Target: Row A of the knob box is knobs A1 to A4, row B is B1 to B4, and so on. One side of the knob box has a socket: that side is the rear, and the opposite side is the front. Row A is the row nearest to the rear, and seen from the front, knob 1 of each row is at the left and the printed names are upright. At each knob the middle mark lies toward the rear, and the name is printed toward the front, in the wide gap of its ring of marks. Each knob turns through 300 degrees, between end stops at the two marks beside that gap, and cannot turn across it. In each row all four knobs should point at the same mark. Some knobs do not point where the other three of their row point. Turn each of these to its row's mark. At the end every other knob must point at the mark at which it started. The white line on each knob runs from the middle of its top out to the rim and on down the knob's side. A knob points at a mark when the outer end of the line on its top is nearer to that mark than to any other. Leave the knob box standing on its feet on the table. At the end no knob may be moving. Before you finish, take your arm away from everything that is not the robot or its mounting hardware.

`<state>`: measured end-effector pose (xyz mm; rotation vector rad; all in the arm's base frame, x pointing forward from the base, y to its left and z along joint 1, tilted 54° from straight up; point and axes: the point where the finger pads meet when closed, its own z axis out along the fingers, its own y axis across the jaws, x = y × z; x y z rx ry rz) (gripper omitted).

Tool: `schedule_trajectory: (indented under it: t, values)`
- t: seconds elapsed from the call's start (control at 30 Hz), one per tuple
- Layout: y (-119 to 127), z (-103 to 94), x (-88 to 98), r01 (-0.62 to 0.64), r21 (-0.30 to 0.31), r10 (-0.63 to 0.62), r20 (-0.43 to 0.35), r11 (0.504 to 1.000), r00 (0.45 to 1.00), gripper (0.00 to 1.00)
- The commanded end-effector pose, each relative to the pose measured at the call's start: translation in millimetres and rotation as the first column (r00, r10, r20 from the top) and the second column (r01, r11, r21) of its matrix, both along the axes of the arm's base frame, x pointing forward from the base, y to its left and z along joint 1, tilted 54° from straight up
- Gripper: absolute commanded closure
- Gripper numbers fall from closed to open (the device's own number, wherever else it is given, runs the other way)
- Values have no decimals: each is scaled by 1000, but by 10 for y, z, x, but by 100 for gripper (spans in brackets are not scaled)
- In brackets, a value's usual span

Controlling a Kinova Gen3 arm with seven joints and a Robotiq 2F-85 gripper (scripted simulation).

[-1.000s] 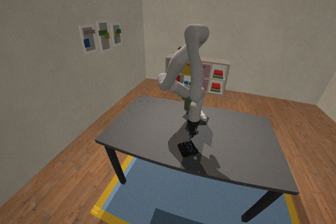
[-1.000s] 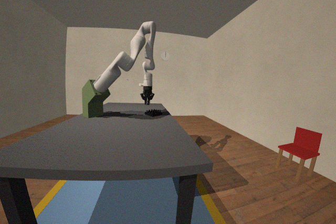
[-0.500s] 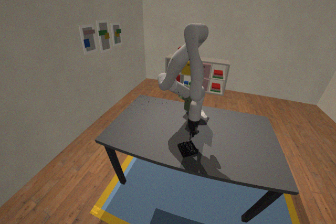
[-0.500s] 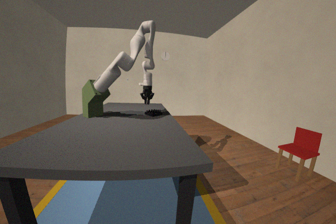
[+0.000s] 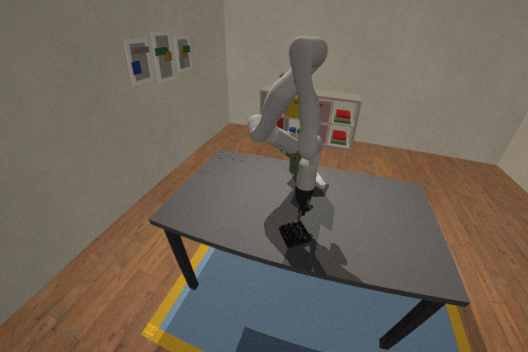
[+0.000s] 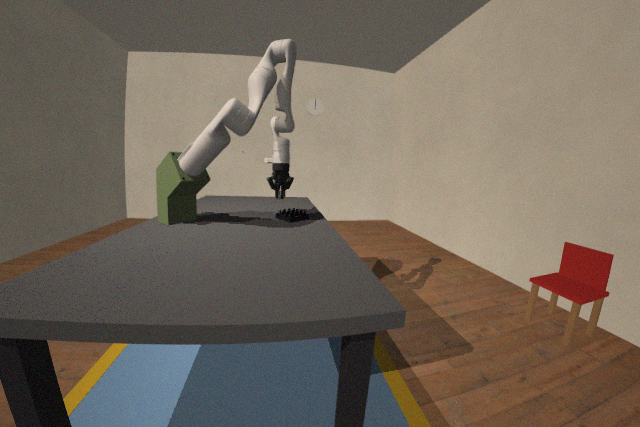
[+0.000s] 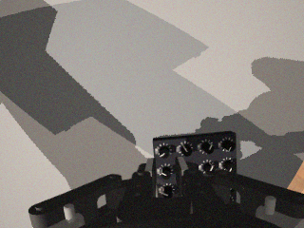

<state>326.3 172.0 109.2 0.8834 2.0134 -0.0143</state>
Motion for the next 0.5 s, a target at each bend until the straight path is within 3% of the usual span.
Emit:
schedule_trajectory:
  t: [0.0,0.47]
  values:
    - [4,0,-1,-1,0,1,0,1000,1000,81]
    - [-3,-12,14,-1,1,1,0,1000,1000,81]
